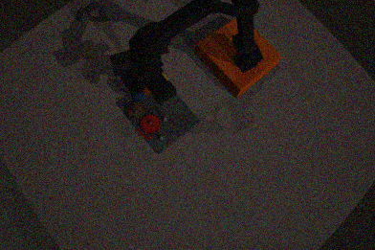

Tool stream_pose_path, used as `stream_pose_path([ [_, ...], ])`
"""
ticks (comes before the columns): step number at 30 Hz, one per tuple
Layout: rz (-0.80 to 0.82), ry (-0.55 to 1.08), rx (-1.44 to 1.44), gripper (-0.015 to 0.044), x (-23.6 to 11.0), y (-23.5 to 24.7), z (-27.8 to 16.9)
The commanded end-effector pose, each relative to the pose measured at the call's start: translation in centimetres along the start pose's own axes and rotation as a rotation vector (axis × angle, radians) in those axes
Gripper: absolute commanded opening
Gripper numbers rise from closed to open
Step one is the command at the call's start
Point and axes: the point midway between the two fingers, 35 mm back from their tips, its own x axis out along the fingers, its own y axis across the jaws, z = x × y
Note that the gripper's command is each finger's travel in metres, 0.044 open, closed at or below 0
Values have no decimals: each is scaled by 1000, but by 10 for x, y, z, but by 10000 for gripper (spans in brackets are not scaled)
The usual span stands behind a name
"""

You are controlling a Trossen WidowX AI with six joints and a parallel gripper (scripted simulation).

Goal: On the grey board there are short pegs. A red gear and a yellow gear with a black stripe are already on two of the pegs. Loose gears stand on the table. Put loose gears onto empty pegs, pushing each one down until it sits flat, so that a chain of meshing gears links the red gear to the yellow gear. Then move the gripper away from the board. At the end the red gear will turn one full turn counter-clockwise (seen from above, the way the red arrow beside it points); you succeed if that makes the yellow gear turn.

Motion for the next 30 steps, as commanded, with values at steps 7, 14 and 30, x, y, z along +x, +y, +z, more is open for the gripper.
stream_pose_path([
  [7,-3,6,69,0,17,0,-1],
  [14,-3,6,222,0,28,0,-2],
  [30,-3,6,260,0,29,0,-1],
])
